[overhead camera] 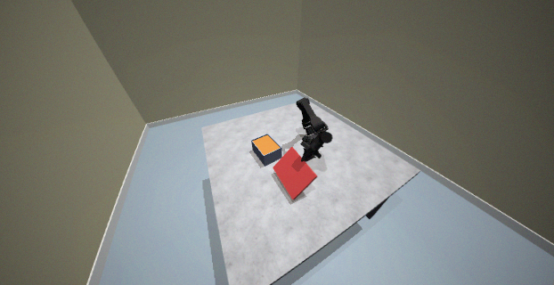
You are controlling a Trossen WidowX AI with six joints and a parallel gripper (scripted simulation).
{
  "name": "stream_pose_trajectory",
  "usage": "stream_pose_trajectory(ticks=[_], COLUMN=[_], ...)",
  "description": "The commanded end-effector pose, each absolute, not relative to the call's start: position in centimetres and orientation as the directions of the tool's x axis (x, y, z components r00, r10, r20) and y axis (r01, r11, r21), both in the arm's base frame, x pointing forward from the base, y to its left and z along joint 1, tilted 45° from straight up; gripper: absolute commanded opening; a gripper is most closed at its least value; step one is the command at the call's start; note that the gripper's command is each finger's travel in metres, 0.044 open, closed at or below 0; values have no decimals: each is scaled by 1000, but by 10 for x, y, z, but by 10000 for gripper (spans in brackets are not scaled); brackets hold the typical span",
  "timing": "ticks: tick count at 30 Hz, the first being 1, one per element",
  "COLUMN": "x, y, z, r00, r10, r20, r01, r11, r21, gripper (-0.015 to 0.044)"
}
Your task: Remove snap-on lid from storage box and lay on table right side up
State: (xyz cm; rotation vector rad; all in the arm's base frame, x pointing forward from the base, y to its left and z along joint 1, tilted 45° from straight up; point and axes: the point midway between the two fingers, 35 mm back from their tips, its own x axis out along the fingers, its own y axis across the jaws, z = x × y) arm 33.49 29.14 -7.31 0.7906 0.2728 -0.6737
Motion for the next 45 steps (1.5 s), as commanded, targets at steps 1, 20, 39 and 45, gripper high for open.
stream_pose_trajectory(ticks=[1,20,39,45], x=[335,335,335,336], y=[290,279,269,265], z=[-74,-85,-96,-99], r00=[765,765,765,765], r10=[-454,-454,-455,-455], r20=[-456,-456,-456,-455], r01=[643,643,643,643], r11=[515,515,515,515], r21=[567,567,567,567], gripper=[0,0,0,0])
